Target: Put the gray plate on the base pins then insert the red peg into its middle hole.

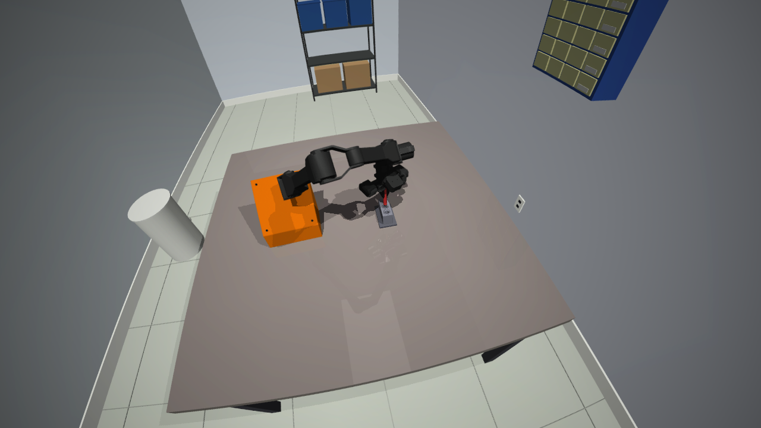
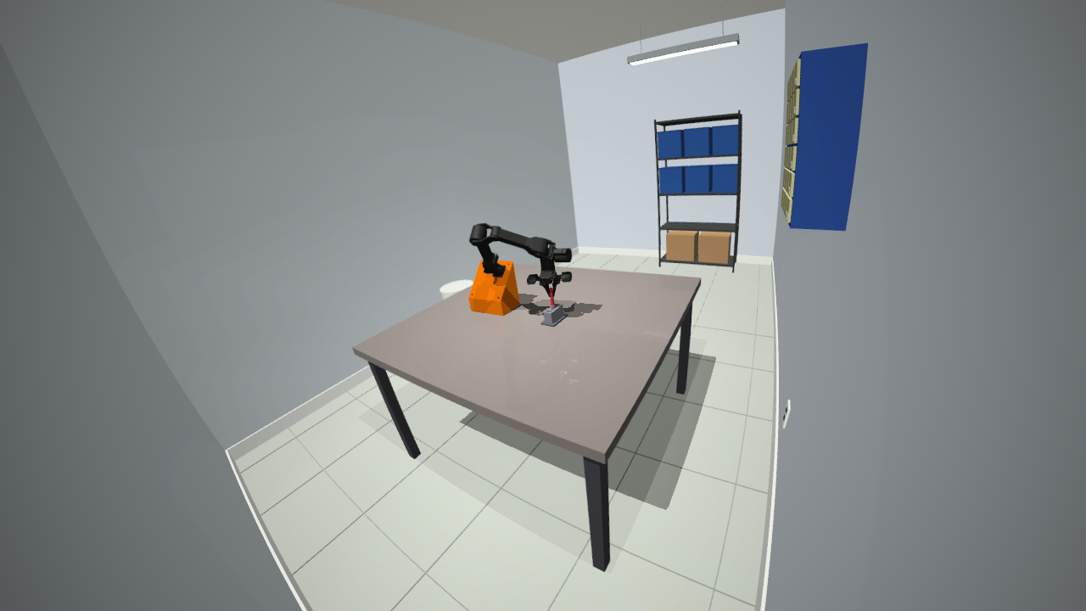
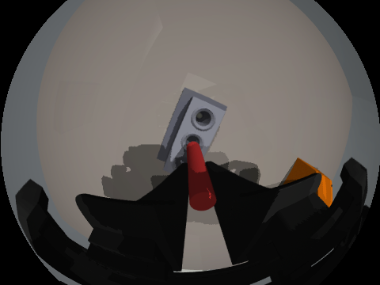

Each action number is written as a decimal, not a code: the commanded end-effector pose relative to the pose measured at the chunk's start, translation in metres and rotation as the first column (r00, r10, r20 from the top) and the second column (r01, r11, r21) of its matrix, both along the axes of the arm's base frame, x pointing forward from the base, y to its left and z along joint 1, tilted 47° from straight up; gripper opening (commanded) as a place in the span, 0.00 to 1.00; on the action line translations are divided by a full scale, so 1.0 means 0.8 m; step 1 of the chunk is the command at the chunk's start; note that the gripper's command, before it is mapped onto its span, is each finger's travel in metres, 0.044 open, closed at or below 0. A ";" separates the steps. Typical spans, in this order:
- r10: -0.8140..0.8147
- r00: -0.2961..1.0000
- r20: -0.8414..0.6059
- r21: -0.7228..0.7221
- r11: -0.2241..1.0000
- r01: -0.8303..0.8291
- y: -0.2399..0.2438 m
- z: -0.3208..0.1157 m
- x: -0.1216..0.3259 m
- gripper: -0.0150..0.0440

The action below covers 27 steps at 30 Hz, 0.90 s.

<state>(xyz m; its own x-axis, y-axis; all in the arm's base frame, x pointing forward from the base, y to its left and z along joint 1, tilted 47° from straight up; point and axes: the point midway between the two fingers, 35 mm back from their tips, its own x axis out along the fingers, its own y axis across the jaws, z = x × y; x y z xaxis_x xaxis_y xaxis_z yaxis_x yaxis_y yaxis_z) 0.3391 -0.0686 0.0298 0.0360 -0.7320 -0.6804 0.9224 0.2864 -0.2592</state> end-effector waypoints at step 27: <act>0.000 1.000 0.000 0.000 1.000 0.000 -0.001 0.002 0.001 0.25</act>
<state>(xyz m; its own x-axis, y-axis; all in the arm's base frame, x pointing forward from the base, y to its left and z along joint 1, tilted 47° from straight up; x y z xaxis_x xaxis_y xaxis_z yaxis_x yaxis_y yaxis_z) 0.3393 -0.0700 0.0309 0.0355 -0.7318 -0.6806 0.9238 0.2839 -0.2570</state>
